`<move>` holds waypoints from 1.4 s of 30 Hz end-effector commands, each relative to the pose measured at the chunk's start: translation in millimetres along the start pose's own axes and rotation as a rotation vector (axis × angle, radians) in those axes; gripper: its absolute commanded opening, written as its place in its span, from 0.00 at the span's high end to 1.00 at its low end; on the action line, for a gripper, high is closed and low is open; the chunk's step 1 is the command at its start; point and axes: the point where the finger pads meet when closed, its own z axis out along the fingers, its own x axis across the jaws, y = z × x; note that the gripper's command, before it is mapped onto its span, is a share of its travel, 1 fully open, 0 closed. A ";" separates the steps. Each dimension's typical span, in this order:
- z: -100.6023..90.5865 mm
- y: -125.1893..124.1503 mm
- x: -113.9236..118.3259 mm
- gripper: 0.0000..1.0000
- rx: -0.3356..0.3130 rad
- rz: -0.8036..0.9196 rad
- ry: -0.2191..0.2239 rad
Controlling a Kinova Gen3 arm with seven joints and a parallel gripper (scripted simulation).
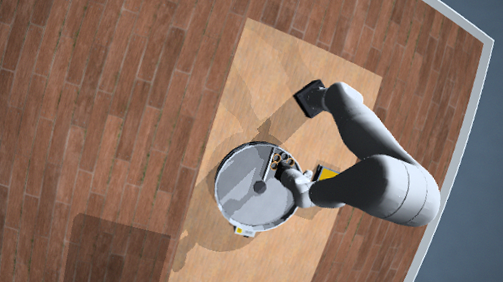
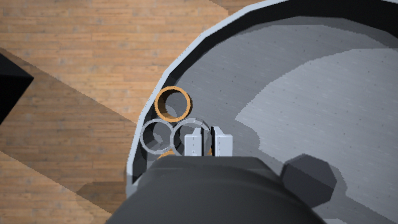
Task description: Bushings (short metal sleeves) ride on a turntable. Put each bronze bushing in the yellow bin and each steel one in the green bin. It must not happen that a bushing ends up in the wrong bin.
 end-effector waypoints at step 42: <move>-11.8 0.6 0.5 1.00 -0.001 0.001 0.002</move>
